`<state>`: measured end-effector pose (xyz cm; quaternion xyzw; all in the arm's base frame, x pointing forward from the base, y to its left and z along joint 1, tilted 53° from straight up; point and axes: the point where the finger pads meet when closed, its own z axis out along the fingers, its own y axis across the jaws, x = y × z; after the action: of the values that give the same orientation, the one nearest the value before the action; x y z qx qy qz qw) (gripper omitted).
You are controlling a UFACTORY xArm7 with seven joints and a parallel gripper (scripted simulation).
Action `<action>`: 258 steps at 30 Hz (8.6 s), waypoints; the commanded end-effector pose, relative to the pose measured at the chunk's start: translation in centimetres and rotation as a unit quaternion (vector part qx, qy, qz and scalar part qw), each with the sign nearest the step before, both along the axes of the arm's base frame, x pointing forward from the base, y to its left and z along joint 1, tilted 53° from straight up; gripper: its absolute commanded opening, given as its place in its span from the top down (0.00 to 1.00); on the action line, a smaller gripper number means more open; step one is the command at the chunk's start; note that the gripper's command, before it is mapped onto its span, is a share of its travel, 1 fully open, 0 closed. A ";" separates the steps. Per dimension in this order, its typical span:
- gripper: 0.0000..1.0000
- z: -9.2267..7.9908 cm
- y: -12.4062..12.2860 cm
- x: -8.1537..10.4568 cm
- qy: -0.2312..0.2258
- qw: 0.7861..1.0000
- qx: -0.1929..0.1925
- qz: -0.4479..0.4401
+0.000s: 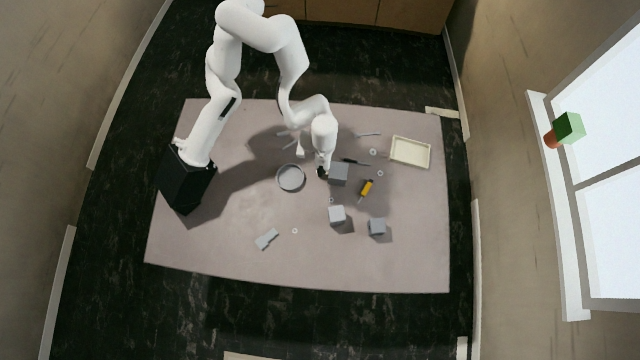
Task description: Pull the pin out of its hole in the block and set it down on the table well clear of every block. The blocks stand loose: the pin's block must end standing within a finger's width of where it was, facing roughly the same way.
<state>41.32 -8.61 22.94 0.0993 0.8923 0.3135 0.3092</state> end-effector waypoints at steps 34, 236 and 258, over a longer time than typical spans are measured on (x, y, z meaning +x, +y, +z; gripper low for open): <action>0.45 -1.6 1.2 1.7 -0.003 1.000 -0.010 0.004; 1.00 -4.6 3.9 2.2 -0.003 1.000 0.002 -0.003; 1.00 -5.0 4.1 1.7 -0.003 1.000 0.002 -0.004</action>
<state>43.15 -4.43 18.04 0.1015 0.8905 0.3152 0.3120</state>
